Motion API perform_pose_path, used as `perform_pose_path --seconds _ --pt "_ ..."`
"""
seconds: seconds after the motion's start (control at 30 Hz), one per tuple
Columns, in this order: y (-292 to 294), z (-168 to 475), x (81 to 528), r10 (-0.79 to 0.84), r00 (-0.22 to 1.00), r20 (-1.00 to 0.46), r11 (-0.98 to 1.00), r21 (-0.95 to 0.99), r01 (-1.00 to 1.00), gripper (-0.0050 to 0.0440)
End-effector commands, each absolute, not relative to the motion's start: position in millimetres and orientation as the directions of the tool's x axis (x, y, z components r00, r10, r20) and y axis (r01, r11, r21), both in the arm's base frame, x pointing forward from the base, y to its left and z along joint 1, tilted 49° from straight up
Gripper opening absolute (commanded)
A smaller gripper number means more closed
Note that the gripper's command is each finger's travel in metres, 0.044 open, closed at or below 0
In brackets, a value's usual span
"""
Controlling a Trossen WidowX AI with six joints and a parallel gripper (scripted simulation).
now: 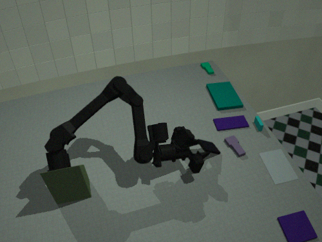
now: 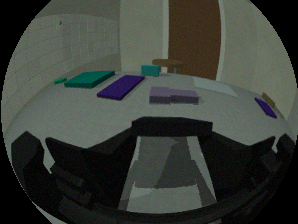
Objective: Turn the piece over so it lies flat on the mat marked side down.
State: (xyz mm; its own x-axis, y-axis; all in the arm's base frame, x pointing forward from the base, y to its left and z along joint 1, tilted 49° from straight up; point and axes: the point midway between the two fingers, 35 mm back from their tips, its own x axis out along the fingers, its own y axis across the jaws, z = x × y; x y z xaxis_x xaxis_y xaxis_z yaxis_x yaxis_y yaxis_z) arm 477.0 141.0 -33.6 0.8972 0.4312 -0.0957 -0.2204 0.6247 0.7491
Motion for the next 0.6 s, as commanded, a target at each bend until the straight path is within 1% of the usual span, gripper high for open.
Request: perform_pose_path --seconds 0.0,0.2,0.57 --pt "147.0 -39.3 472.8 0.446 0.889 -0.099 0.622 0.749 -0.228 0.0" --pt "144.2 -36.5 478.0 0.435 0.895 -0.097 0.624 0.749 -0.222 0.0" --pt "148.8 -42.6 473.4 0.455 0.886 -0.089 0.619 0.747 -0.242 0.0"
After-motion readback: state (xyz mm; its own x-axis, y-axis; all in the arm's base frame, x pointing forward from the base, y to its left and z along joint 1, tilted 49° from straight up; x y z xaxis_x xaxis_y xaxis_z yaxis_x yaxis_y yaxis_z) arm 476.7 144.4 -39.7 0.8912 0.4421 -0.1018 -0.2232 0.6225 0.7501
